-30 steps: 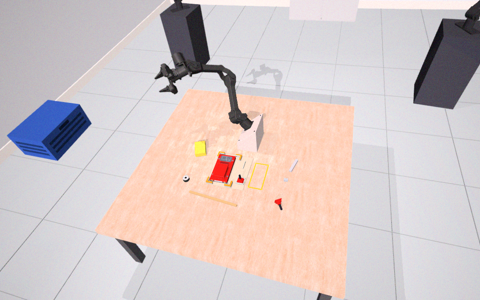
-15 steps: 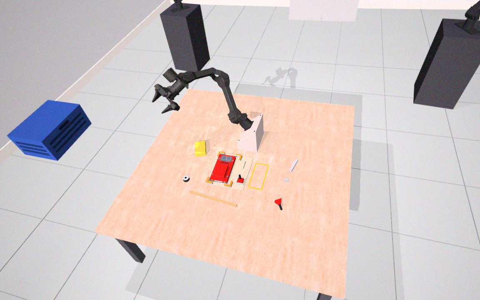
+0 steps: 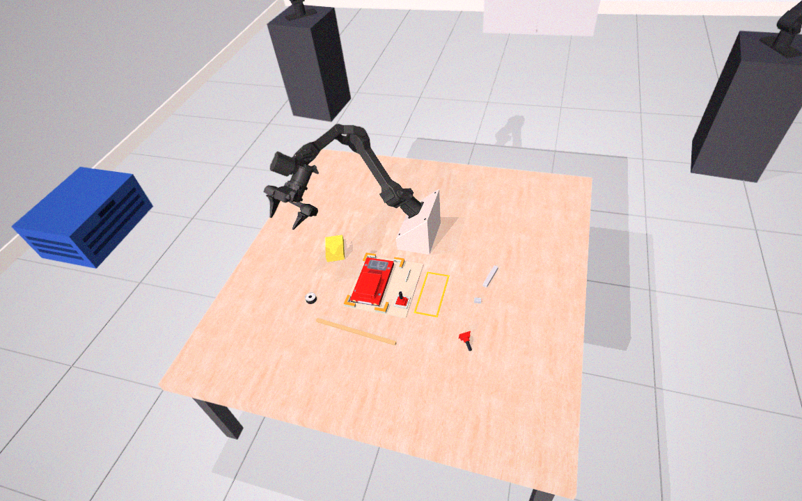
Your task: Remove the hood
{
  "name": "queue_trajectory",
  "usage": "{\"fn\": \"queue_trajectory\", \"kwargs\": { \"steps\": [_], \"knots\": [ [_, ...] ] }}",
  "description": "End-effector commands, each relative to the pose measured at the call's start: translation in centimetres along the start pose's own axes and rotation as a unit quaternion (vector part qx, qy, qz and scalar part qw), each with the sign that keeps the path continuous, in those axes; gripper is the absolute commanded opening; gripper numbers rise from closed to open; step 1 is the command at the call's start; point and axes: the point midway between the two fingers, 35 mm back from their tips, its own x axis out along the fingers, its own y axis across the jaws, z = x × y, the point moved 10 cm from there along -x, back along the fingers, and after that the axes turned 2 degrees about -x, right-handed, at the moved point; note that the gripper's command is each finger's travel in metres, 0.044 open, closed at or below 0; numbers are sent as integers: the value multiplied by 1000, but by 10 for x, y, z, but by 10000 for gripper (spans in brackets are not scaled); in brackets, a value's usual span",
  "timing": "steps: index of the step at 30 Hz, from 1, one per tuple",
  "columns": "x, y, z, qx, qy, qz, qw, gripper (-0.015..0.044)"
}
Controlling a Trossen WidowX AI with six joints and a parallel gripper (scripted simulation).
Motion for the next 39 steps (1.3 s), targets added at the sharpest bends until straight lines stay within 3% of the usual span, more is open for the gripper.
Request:
{"fn": "queue_trajectory", "kwargs": {
  "steps": [1,14,25,39],
  "knots": [
    [19,32,6,-2,33,43,999,440],
    [72,154,10,-23,189,151,970,440],
    [89,268,-16,-76,348,163,920,440],
    [91,278,-22,-80,357,161,917,440]
  ]
}}
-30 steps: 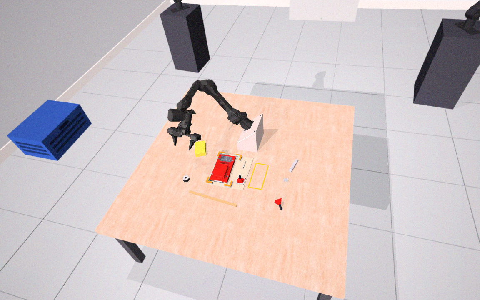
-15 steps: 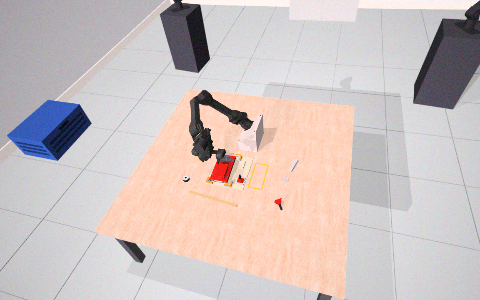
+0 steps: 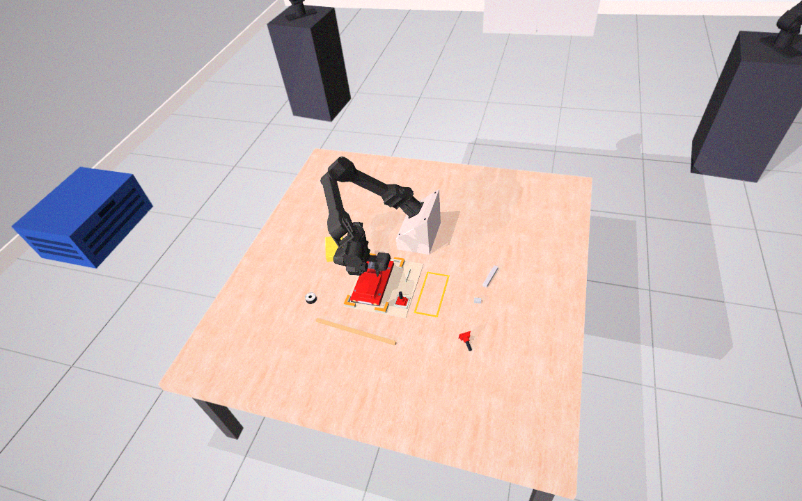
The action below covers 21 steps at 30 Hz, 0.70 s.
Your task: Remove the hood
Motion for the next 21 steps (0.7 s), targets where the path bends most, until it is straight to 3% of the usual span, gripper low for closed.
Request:
{"fn": "queue_trajectory", "kwargs": {
  "steps": [1,21],
  "knots": [
    [3,1,0,1,1,-2,1000,440],
    [16,1,0,1,1,-1,1000,440]
  ]
}}
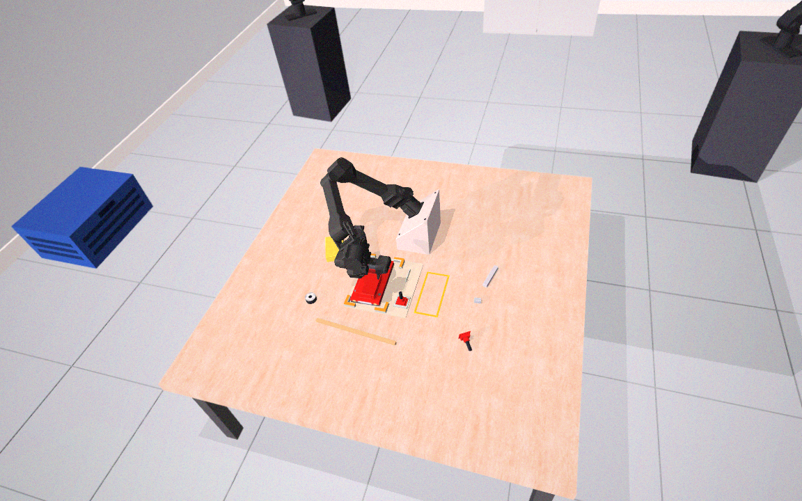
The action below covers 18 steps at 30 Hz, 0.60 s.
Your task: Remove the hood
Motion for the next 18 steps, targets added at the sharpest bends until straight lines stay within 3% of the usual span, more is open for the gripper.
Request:
{"fn": "queue_trajectory", "kwargs": {
  "steps": [1,18],
  "knots": [
    [3,1,0,-3,0,-2,1000,440],
    [14,1,0,-2,0,-2,1000,440]
  ]
}}
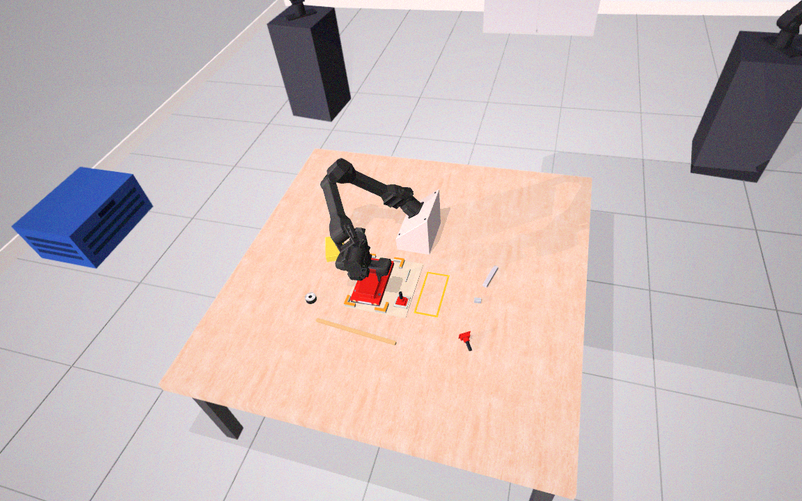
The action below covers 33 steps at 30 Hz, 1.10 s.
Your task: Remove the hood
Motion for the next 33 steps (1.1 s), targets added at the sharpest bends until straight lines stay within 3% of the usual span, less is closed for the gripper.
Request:
{"fn": "queue_trajectory", "kwargs": {
  "steps": [1,33],
  "knots": [
    [3,0,0,-3,0,-2,1000,440],
    [24,1,-2,-2,0,-2,1000,440]
  ]
}}
